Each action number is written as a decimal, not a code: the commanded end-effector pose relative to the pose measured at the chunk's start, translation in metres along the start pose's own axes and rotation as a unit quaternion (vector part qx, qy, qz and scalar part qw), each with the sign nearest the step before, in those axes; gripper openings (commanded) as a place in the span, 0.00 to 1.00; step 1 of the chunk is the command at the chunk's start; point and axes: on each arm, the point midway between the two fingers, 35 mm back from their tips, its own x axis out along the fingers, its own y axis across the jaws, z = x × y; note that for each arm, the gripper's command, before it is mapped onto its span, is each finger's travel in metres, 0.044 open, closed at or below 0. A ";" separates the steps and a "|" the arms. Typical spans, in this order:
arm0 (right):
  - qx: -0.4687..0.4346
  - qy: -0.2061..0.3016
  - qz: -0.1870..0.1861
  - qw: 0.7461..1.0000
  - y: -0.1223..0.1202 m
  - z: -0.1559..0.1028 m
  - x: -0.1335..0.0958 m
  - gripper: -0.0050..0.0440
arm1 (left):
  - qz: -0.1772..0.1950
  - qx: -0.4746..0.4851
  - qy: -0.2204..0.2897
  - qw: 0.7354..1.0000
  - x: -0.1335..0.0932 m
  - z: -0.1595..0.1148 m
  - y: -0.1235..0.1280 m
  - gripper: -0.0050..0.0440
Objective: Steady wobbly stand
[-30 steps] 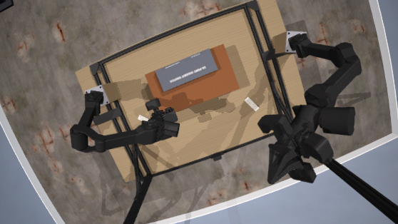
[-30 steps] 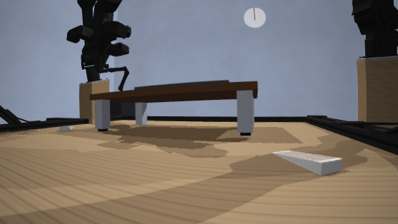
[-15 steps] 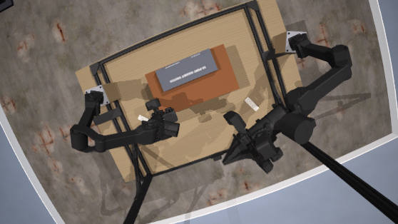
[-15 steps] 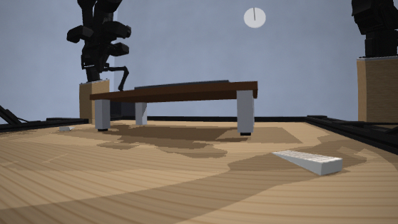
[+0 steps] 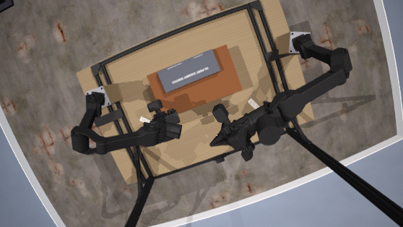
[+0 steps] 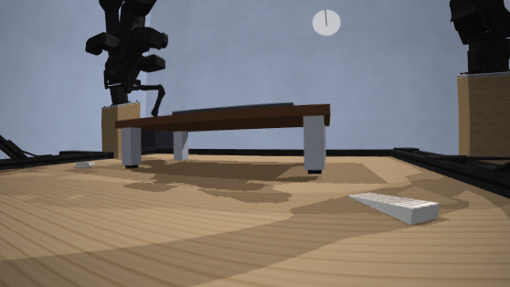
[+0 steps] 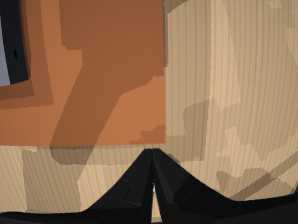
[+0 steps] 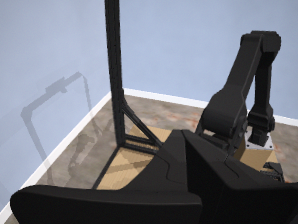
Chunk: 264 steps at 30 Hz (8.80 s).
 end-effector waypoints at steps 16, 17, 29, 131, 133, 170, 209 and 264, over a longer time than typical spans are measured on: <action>0.045 0.284 -0.018 0.958 -0.014 -0.187 0.014 0.10 | 0.000 0.000 0.000 1.000 0.000 0.000 0.000 0.10; 0.049 0.305 -0.020 0.951 -0.015 -0.201 0.011 0.10 | 0.000 0.000 0.000 1.000 0.000 0.000 0.000 0.10; 0.068 0.424 -0.033 0.903 -0.018 -0.272 -0.014 0.10 | 0.000 0.000 0.000 1.000 0.000 0.000 0.000 0.10; 0.107 0.619 -0.059 0.776 -0.016 -0.374 -0.090 0.10 | 0.000 0.000 0.000 1.000 0.000 0.000 0.000 0.10; 0.107 0.619 -0.059 0.776 -0.016 -0.374 -0.090 0.10 | 0.000 0.000 0.000 1.000 0.000 0.000 0.000 0.10; 0.107 0.619 -0.059 0.776 -0.016 -0.374 -0.090 0.10 | 0.000 0.000 0.000 1.000 0.000 0.000 0.000 0.10; 0.107 0.619 -0.059 0.776 -0.016 -0.374 -0.090 0.10 | 0.000 0.000 0.000 1.000 0.000 0.000 0.000 0.10; 0.107 0.619 -0.059 0.776 -0.016 -0.374 -0.090 0.10 | 0.000 0.000 0.000 1.000 0.000 0.000 0.000 0.10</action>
